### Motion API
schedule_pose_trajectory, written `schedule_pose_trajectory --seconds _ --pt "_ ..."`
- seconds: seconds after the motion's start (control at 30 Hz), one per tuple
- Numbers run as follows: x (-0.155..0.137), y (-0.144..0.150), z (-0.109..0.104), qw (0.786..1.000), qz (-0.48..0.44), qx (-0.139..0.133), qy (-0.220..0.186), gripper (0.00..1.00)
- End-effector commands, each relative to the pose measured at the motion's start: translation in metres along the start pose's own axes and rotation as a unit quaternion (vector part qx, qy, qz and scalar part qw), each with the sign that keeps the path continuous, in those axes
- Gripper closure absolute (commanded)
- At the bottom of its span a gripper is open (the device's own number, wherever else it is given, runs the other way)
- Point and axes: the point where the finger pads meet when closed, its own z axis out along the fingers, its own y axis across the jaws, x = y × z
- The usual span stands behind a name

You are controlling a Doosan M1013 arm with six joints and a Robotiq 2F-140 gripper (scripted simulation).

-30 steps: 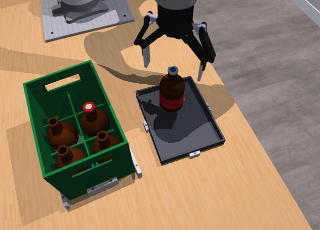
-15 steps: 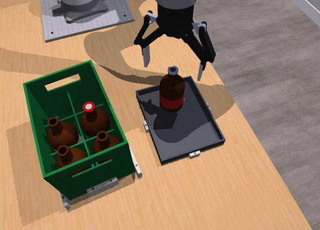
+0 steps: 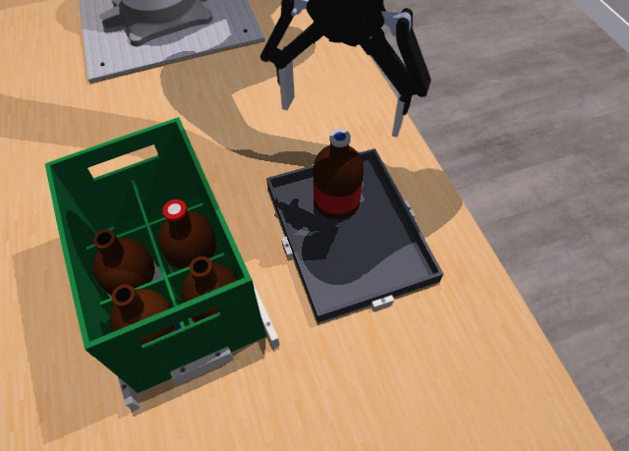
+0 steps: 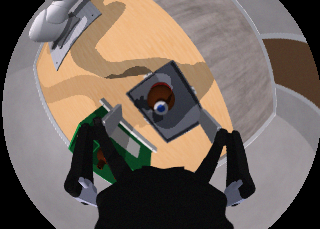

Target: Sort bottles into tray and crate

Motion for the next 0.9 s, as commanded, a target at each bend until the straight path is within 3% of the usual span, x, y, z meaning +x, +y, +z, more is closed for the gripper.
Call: schedule_pose_trajectory --seconds 0.0,0.43,0.87 --pt "0.0 0.0 -0.001 1.0 0.0 0.0 0.0 0.0" --pt "-0.001 0.0 -0.017 1.0 0.001 0.001 -0.002 0.0" --pt "-0.001 0.0 -0.018 1.0 0.001 0.001 -0.002 0.0"
